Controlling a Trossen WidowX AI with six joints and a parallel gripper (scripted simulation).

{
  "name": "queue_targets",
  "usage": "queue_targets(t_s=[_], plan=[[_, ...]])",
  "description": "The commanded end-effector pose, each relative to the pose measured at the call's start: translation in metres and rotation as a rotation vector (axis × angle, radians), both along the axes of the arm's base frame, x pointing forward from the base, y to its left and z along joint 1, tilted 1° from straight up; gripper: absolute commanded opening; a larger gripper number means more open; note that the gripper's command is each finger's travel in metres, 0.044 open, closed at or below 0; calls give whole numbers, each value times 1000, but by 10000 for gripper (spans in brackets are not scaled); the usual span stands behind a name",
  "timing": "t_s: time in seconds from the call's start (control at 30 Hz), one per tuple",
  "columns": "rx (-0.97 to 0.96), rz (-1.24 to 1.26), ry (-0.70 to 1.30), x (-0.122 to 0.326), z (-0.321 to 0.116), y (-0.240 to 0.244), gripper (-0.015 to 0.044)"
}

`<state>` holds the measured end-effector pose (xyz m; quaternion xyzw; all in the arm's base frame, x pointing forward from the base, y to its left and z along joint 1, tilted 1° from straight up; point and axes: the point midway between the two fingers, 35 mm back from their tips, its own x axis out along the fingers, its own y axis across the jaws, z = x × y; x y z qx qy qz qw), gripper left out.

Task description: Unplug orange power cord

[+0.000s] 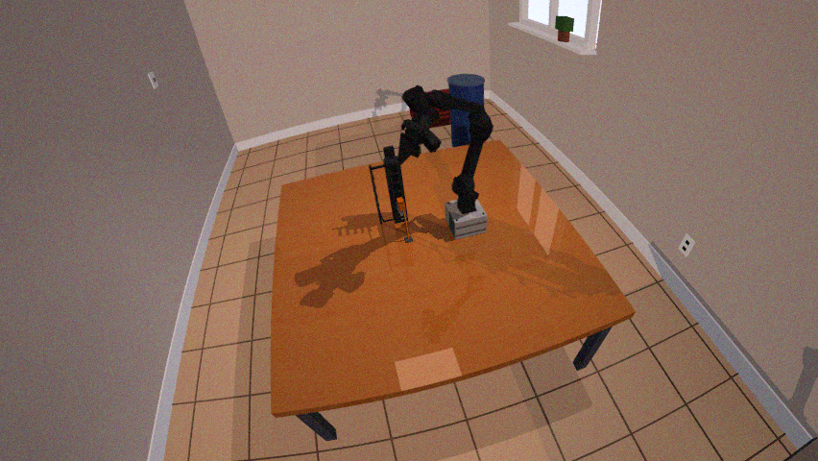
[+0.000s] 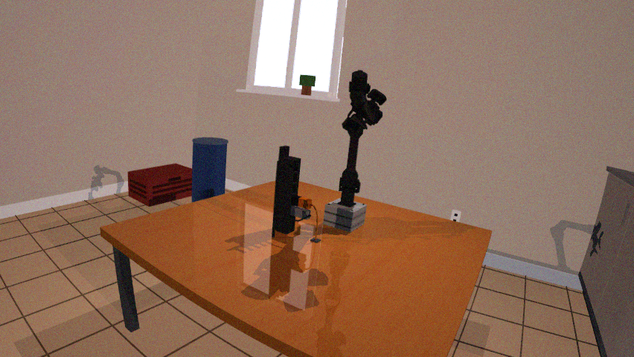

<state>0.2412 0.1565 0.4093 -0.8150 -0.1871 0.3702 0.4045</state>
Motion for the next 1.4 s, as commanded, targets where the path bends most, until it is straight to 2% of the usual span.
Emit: queue_targets(t_s=[0.0,0.27,0.57,1.37], plan=[[-18,-185,223,31,-58,-21,160],[-71,-570,639,58,-177,-81,160],[-159,-1015,1078,22,-294,-155,160],[-169,-1046,1107,20,-300,-178,160]])
